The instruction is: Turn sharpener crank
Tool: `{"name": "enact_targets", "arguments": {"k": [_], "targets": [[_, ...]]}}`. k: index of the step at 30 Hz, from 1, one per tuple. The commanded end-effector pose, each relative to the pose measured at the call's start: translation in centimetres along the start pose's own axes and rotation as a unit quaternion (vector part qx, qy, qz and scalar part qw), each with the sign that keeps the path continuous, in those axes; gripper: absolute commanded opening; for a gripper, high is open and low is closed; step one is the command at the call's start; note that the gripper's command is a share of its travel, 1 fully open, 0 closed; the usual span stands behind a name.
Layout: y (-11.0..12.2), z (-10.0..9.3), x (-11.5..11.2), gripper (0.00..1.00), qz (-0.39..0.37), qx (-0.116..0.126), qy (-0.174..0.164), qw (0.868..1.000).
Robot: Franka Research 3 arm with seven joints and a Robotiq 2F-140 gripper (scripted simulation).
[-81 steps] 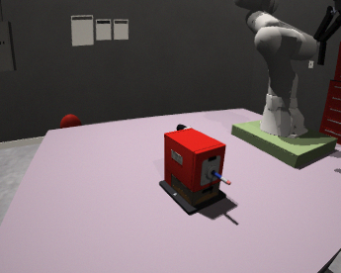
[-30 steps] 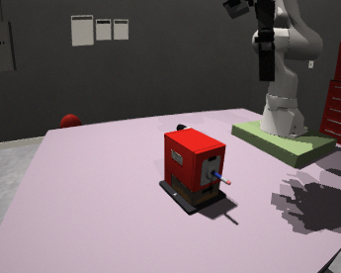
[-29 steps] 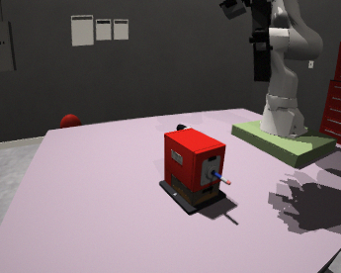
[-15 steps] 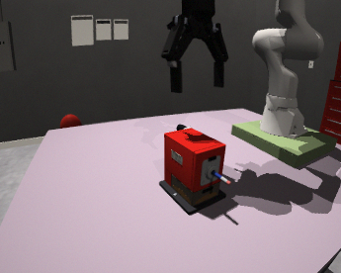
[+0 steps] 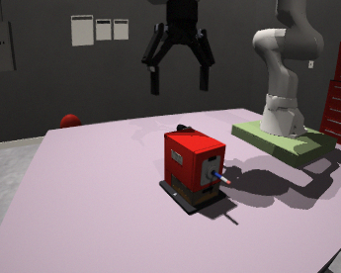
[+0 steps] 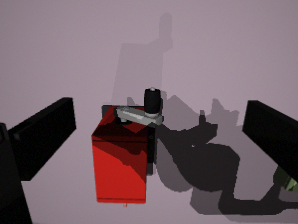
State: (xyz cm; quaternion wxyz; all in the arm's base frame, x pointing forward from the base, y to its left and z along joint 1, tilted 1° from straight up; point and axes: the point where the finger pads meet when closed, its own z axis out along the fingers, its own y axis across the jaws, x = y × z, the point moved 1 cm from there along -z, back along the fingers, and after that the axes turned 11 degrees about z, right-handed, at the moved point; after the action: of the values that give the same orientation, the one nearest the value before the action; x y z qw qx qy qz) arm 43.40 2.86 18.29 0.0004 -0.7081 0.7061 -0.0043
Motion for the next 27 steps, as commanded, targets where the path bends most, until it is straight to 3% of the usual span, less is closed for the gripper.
{"name": "enact_targets", "arguments": {"k": [1, 6, 7, 27], "targets": [[-0.30, -0.06, 0.00, 1.00, 0.008, 0.004, 0.001, 1.000], [-0.30, -0.06, 0.00, 1.00, 0.008, 0.004, 0.001, 1.000], [-0.30, -0.06, 0.00, 0.10, 0.008, 0.004, 0.001, 1.000], [-0.30, -0.06, 0.00, 0.10, 0.008, 0.004, 0.001, 1.000]]}}
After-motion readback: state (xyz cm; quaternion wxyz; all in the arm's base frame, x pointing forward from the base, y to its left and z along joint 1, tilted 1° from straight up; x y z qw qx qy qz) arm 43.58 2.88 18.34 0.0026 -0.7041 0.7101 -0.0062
